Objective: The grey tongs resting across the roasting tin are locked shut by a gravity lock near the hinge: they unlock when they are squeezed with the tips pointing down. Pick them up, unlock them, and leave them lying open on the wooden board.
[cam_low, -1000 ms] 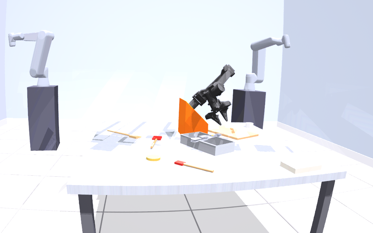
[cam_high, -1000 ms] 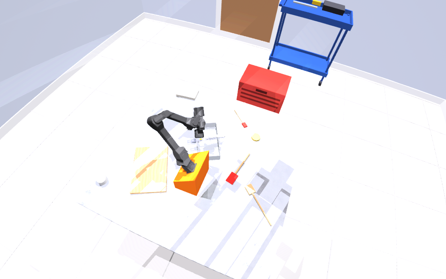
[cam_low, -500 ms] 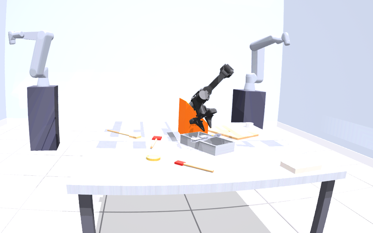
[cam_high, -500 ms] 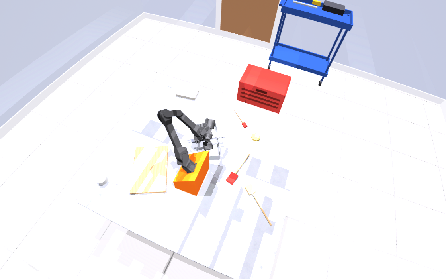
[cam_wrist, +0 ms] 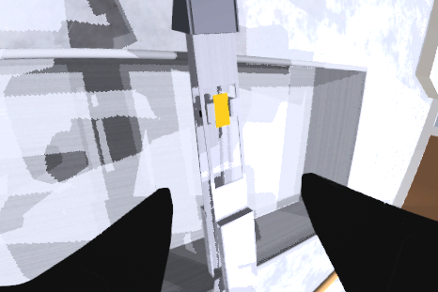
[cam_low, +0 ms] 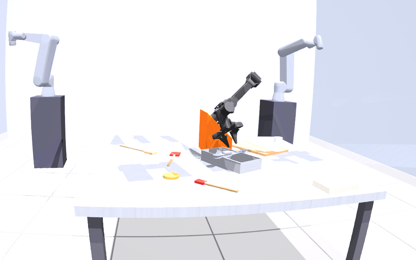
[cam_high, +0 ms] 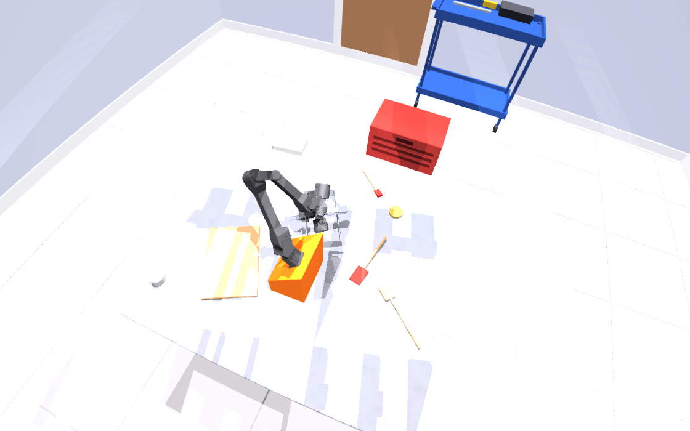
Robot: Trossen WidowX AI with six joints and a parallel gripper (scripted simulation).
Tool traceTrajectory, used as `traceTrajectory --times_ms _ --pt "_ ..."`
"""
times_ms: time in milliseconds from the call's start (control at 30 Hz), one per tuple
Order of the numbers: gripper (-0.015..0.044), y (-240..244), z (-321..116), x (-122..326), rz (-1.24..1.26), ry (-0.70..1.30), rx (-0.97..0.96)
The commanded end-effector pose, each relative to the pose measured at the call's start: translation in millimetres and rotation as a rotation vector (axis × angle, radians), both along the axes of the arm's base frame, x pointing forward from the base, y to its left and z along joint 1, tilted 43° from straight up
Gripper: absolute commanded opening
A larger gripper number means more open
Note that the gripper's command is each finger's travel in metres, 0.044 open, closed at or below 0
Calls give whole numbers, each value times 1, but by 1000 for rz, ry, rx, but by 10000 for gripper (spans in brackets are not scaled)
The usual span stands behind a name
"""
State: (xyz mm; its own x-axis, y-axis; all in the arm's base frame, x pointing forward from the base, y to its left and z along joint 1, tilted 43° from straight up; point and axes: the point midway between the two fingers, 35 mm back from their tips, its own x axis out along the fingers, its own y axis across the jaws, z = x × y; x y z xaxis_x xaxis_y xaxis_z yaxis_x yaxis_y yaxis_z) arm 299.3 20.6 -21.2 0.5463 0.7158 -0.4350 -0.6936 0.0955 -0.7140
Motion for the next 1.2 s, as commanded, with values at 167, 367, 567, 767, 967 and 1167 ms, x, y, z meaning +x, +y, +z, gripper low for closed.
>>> traceTrajectory --times_ms 167,367,567,767,967,1167 --pt "260 10 -10 8 1 15 -4" --pt "260 16 -14 14 2 17 -6" --pt "260 23 -19 20 2 17 -6" --pt "260 30 -23 25 2 16 -5" --pt "260 38 -27 30 1 14 -3" --pt "260 46 -30 34 -1 12 2"
